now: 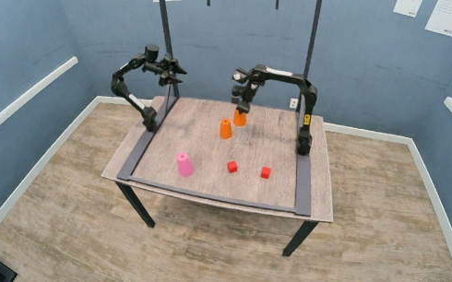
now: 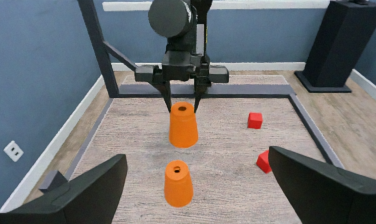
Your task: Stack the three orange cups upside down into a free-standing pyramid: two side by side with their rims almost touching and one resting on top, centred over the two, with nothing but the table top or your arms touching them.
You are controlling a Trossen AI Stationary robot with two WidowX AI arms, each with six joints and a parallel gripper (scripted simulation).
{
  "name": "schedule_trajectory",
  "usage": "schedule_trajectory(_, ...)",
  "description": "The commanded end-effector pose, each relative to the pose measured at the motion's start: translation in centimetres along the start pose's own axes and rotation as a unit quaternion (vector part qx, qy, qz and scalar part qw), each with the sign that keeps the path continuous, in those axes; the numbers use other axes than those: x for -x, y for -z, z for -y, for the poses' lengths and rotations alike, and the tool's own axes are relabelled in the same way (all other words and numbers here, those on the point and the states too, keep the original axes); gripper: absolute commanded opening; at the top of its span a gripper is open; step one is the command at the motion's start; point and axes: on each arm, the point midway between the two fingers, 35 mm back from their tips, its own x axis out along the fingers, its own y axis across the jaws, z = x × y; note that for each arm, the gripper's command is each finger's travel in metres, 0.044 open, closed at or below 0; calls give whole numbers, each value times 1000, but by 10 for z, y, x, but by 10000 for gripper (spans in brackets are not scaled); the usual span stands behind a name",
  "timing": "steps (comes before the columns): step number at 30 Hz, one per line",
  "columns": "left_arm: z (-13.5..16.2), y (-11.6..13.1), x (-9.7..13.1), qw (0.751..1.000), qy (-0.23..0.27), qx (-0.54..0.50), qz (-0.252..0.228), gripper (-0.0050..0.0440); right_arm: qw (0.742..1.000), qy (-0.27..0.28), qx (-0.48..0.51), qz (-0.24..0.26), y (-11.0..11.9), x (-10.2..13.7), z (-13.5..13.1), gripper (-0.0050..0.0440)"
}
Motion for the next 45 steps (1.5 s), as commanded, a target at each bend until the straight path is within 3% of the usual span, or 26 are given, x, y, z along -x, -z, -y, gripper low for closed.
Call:
schedule_trajectory(1, 1, -1, 10, 1000, 2, -3, 25, 215, 1000, -2, 0, 13, -12, 4, -1, 400)
schedule_trajectory(8, 1, 4, -7, 1000, 2, -3, 26, 215, 1000, 0, -3, -26, 9, -7, 0, 400)
schedule_trajectory(17, 1, 23, -76, 1000, 0, -3, 13, 215, 998, 1, -5, -57, 31, -14, 0, 400)
schedule_trajectory(22, 1, 31, -99, 1000, 0, -3, 13, 215, 997, 1, -6, -71, 43, -19, 0, 400)
schedule_trajectory(32, 1, 35, -110, 1000, 0, -3, 14, 215, 997, 2, -9, -78, 54, -25, 0, 400)
schedule_trajectory(43, 1, 30, -105, 1000, 2, -1, 24, 215, 997, 2, -7, -75, 51, -25, 0, 400)
schedule_trajectory(45, 1, 30, -105, 1000, 2, -1, 24, 263, 997, 2, -7, -75, 51, -25, 0, 400)
